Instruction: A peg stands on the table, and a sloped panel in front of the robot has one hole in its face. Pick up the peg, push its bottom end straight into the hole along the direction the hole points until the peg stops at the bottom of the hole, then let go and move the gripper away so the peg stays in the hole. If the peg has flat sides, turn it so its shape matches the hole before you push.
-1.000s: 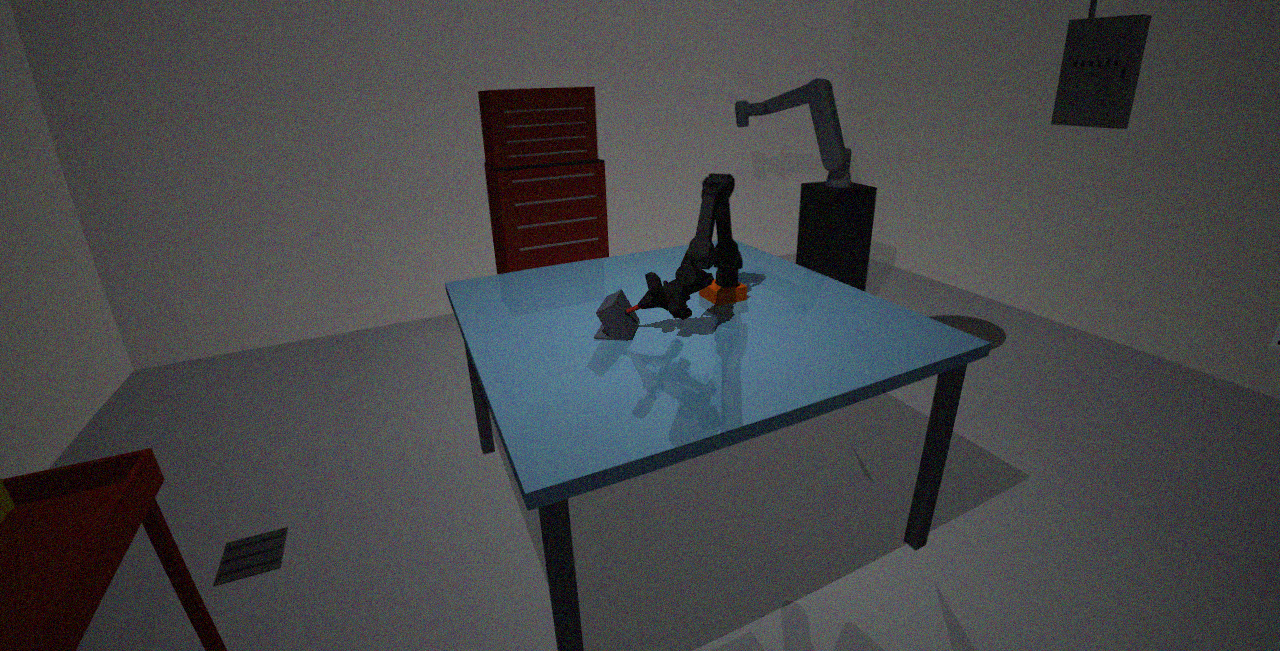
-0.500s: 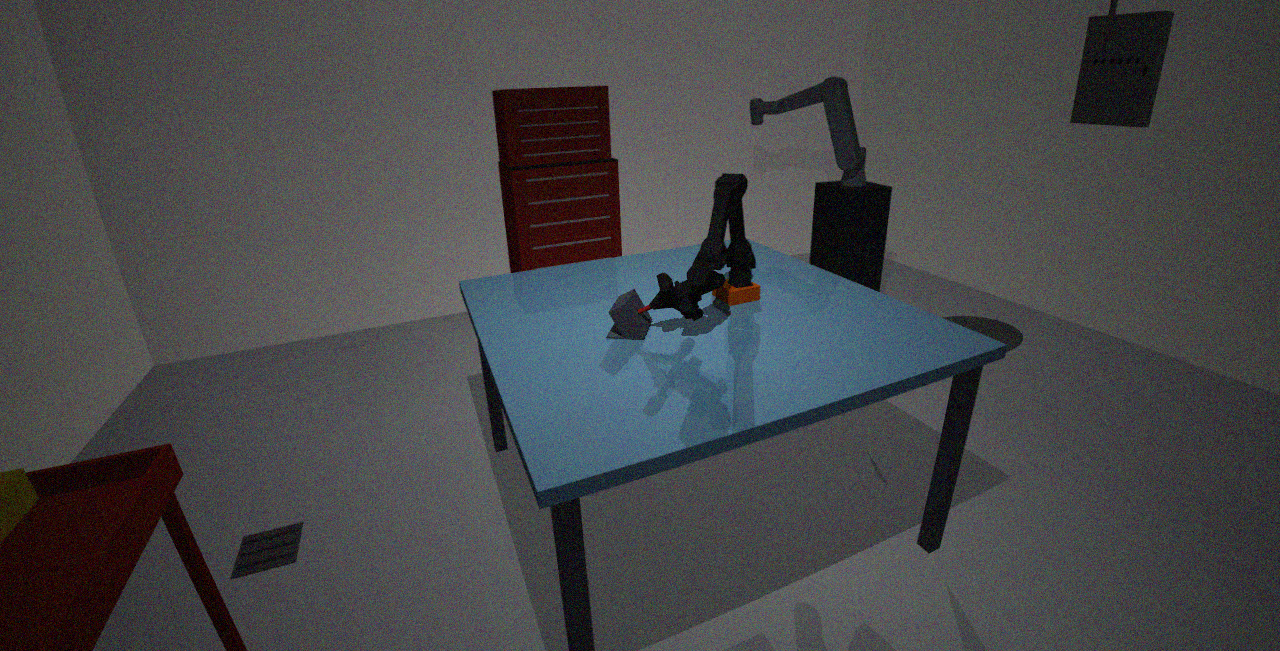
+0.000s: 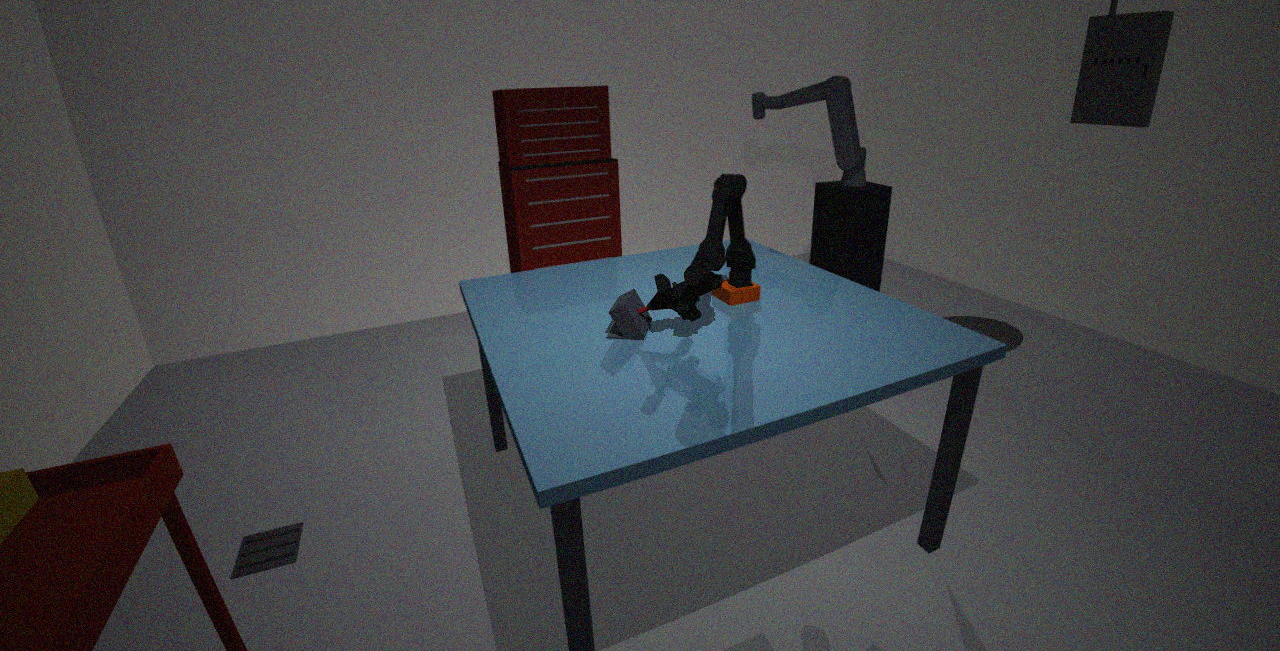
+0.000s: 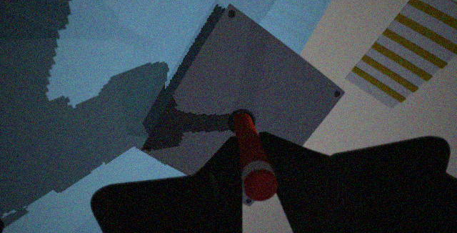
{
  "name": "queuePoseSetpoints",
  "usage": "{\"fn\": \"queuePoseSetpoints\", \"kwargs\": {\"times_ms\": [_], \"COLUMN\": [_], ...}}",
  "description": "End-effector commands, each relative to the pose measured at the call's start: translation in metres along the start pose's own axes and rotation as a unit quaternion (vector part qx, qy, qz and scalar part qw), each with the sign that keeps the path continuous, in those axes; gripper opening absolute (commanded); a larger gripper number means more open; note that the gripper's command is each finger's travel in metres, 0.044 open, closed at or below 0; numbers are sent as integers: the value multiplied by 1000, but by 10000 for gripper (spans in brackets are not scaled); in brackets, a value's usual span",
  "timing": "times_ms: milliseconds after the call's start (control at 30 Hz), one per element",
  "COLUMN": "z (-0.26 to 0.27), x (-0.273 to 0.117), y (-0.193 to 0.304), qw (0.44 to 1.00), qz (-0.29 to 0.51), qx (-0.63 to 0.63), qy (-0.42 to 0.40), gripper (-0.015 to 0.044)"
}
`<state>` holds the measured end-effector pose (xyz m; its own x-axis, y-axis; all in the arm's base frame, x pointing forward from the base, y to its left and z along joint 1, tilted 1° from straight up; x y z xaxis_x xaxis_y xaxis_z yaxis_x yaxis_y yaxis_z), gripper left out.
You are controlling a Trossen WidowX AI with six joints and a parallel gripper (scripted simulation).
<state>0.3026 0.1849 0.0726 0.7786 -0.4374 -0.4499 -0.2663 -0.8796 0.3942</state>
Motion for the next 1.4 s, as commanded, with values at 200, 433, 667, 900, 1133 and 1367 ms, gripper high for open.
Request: {"fn": "queuePoseSetpoints", "kwargs": {"times_ms": [200, 433, 667, 900, 1133, 1367], "z": [1, 1, 1, 2, 0, 0], "x": [8, 12, 16, 19, 17, 17], "y": [1, 1, 1, 1, 1, 1], "qw": [1000, 1000, 1000, 1000, 1000, 1000], "qz": [0, 0, 0, 0, 0, 0], "qx": [-4, -4, -4, -4, 0, 0], "qy": [-2, -2, -2, -2, 0, 0], "gripper": [0, 0, 0, 0, 0, 79]}}
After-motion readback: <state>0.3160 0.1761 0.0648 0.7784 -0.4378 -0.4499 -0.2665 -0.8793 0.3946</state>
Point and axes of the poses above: the point midway between the two fingers, 35 mm back from their tips, its own x axis out along the fingers, its own z axis across the jaws, y = z × x, the point moved 6 cm from there along -x, back along the fingers, and after that the axes turned 15 degrees about x, right-handed, at the moved point
